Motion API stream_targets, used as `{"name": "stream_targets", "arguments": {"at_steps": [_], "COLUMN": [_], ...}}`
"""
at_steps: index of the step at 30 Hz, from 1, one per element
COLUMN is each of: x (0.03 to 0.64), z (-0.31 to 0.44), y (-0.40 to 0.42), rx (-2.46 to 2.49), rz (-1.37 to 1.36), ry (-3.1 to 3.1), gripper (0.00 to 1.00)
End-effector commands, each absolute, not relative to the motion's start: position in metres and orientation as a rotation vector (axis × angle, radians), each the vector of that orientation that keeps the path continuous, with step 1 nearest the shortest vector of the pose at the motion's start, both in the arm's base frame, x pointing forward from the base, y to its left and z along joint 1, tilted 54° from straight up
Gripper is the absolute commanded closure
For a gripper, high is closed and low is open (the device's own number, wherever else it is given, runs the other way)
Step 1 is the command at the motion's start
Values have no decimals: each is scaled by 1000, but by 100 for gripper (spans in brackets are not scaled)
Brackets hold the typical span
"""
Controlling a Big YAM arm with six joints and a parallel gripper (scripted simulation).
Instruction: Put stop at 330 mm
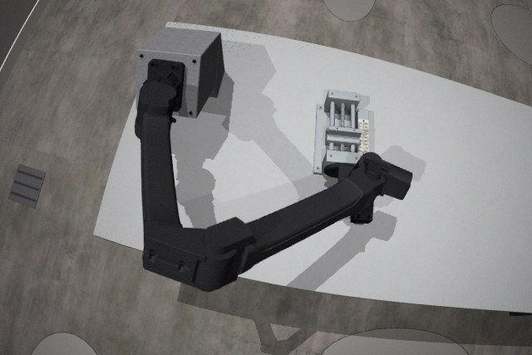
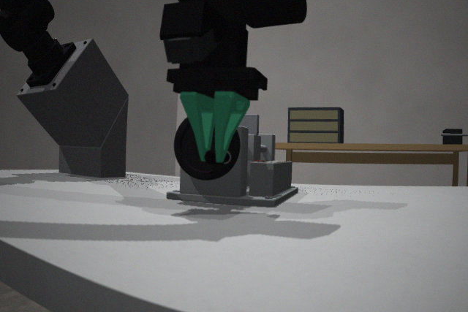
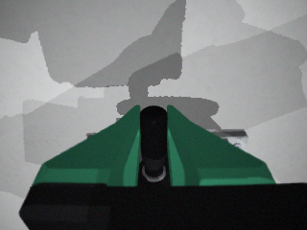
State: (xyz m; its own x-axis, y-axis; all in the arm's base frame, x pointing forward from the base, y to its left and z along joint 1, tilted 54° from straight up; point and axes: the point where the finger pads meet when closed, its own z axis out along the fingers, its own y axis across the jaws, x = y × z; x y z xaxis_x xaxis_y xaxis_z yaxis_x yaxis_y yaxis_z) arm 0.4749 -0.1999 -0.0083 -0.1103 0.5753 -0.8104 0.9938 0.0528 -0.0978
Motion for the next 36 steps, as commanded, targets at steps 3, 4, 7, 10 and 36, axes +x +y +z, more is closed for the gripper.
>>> {"name": "stream_targets", "arguments": {"at_steps": [3,4,7,10,36], "x": [507,506,508,507,487], "z": [0,2,16,17,27], "y": [-172,-171,-169,-167,-149], "rx": [1539,1541,1544,1544,1543], "rz": [-835,-836,-820,-820,-834], "ry": [1753,1752,1738,1738,1751], "gripper": [94,94,94,94,94]}}
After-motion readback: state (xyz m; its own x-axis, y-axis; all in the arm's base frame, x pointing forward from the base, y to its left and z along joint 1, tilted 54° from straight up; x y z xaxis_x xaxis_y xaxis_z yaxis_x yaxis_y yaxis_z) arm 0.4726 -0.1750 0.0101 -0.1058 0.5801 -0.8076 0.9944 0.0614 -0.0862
